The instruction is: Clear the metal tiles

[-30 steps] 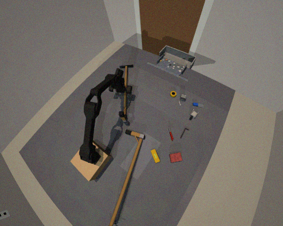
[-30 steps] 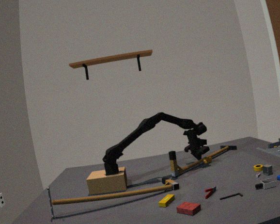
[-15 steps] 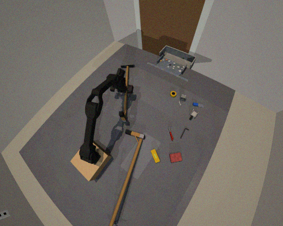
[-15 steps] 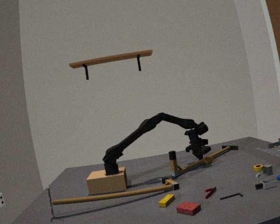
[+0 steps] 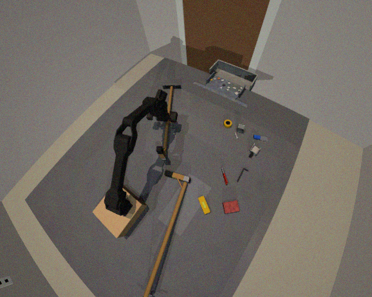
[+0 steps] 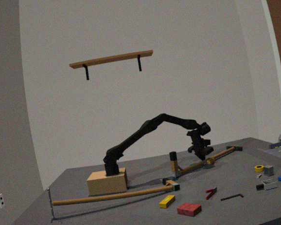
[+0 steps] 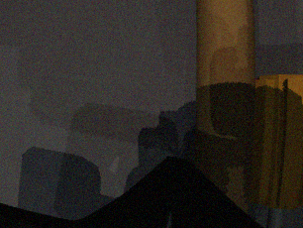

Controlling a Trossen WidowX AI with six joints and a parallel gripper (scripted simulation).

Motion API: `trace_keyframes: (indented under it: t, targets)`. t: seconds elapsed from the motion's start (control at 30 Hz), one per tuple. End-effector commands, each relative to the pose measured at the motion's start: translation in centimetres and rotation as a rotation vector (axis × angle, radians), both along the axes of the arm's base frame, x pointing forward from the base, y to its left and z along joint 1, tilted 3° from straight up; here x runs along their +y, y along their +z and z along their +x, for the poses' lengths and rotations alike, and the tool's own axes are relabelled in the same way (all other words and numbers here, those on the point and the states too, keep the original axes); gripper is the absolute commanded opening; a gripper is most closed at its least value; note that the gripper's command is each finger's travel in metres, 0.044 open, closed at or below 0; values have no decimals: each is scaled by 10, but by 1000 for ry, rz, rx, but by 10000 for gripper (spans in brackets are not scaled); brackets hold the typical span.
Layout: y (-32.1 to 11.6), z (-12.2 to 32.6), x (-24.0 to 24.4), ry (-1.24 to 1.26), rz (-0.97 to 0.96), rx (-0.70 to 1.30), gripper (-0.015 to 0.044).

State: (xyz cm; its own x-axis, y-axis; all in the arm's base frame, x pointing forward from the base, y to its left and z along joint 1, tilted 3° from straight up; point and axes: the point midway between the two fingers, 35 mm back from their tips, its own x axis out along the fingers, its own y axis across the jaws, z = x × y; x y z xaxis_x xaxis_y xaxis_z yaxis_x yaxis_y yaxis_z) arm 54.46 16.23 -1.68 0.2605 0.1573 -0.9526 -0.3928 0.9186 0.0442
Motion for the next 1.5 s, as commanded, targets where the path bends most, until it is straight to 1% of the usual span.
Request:
trace_keyframes:
  t: [0.0, 1.13, 1.17, 1.47]
  targets:
    - [-4, 2, -7, -1, -5, 2, 0]
    - [-6, 19, -35, 2, -6, -23, 0]
    - [2, 18, -29, 4, 1, -30, 0]
    - [33, 17, -31, 1, 7, -55, 0]
